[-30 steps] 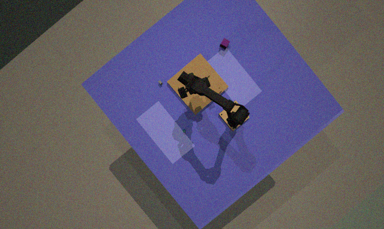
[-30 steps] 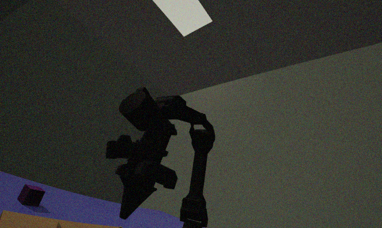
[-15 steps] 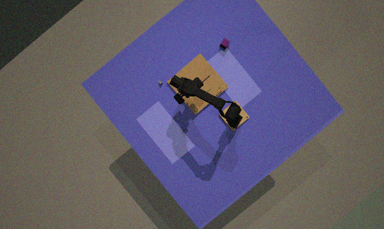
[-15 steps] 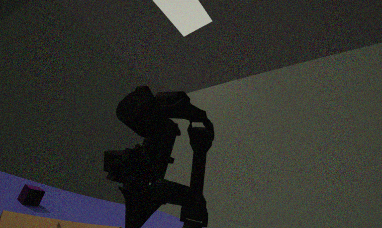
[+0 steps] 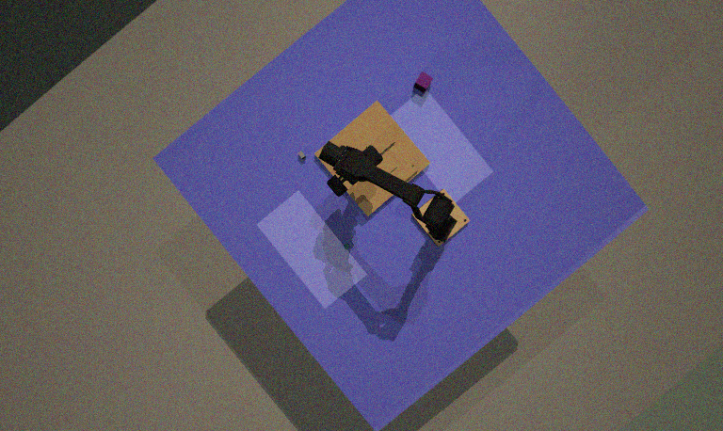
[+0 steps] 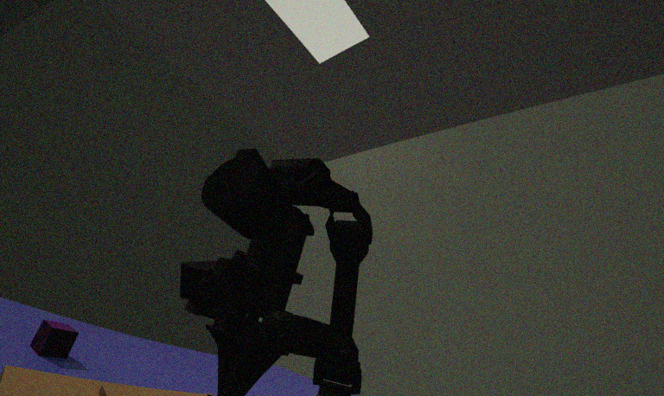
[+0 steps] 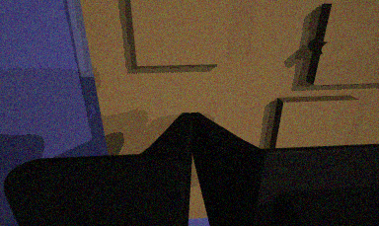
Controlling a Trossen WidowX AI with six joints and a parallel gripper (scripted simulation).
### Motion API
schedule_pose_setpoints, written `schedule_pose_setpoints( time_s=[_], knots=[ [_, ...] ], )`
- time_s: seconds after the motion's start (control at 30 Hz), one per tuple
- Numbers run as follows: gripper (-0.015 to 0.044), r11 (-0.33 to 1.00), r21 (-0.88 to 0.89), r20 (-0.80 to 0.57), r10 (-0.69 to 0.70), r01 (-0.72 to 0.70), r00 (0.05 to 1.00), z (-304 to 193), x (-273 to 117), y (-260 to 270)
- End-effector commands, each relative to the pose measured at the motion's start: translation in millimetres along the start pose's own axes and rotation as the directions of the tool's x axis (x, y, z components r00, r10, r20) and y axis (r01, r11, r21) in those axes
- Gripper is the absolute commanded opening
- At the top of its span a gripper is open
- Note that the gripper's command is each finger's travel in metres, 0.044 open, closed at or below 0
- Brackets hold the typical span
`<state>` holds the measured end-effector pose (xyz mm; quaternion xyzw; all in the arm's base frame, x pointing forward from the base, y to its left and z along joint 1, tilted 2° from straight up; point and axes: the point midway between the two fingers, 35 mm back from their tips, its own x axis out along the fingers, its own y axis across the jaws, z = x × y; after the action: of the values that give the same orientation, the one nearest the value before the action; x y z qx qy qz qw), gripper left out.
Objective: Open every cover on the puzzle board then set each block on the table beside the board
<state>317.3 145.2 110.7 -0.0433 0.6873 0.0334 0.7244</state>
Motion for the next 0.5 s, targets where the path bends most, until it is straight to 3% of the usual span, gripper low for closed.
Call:
schedule_pose_setpoints(
  time_s=[0.0,0.47],
  knots=[
    [0.0,1.0,-0.006,-0.003,0.005,-0.005,1.0,-0.3,1.6,1.0],
    [0.0,1.0,-0.006,-0.003,0.005,-0.005,1.0,0.5,15.3,1.6]
  ],
)
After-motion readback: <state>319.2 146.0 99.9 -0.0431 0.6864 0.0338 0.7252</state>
